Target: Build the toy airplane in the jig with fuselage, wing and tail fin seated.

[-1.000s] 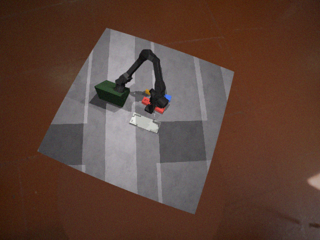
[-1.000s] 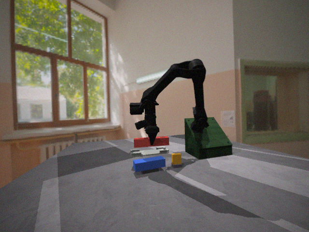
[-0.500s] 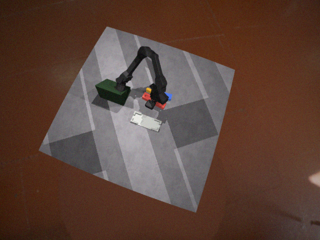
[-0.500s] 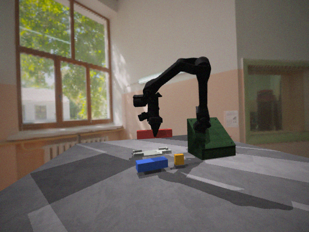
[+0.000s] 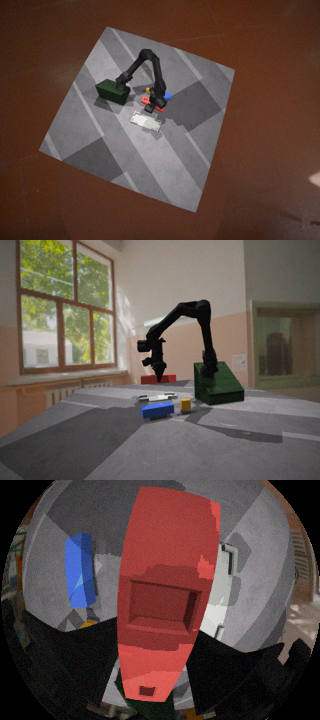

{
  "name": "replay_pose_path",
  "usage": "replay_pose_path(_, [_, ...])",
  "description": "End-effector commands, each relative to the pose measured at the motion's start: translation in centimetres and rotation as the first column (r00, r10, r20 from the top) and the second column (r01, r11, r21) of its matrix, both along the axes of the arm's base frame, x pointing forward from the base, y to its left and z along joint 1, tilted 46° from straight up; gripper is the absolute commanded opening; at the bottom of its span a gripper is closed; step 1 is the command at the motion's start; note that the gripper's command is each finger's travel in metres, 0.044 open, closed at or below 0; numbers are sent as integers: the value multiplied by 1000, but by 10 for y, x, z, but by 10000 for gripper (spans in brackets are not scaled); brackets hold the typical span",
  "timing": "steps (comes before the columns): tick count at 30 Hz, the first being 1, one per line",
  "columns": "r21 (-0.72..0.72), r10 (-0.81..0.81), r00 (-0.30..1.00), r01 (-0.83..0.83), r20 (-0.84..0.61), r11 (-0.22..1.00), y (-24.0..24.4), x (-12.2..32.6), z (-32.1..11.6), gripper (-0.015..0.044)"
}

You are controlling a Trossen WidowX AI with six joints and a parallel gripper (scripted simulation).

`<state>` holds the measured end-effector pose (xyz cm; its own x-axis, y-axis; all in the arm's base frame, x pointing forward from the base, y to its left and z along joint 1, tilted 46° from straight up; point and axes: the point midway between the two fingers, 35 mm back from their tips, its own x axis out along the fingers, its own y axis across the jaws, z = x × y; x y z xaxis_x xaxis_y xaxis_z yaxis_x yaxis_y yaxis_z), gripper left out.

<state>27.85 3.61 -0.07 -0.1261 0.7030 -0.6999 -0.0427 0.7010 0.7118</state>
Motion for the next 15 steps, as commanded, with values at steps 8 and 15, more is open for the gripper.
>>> replay_pose_path(8, [-4, 16, 1000, -16, 27, 1000, -15, 7, -34, 0])
replay_pose_path(15, [-3, 25, 999, -25, 37, 1000, -22, 8, -56, 0])
